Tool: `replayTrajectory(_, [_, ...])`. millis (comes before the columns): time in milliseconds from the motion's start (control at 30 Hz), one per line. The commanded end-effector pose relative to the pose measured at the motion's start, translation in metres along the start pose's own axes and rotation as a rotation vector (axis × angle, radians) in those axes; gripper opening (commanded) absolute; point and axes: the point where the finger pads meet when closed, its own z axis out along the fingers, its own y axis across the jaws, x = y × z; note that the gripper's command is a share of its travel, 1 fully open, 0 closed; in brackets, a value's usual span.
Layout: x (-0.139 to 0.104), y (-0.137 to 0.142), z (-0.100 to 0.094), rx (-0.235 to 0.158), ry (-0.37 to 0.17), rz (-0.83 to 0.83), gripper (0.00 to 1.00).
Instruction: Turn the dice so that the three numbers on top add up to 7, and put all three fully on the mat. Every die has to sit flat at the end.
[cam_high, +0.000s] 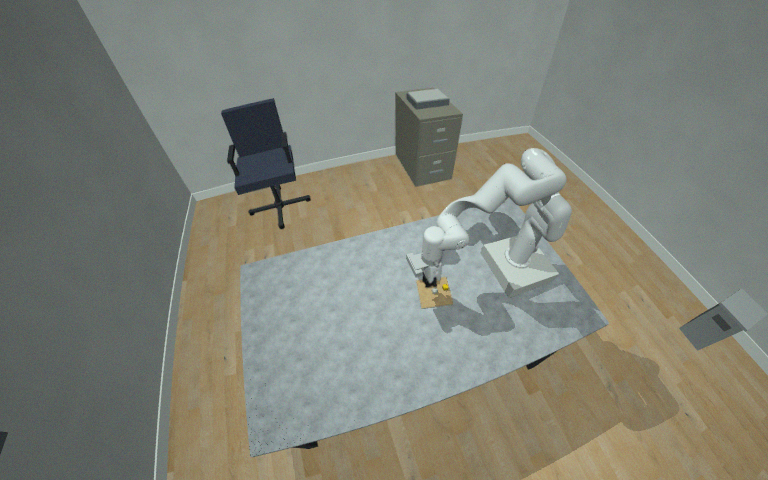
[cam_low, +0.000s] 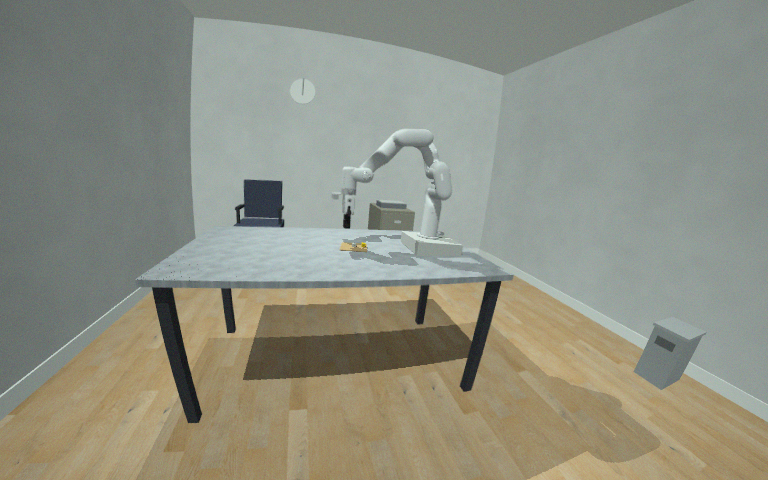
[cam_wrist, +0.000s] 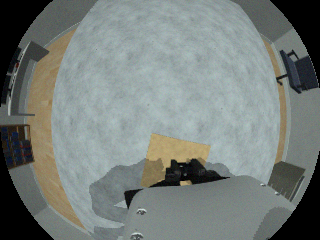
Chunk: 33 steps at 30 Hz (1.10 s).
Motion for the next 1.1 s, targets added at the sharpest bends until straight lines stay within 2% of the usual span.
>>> replayTrajectory(0, [0.005,0.002,-0.001,0.0,0.001,0.008,0.15])
replayTrajectory(500, [0.005,0.002,0.007,0.0,0.0,0.008,0.15])
replayTrajectory(667, [0.006,0.003,0.024,0.0,0.0,0.008,0.15])
replayTrajectory(1000, [0.007,0.004,0.072,0.0,0.0,0.008,0.15])
replayTrajectory(1067, [0.007,0.004,0.072,0.0,0.0,0.008,0.15])
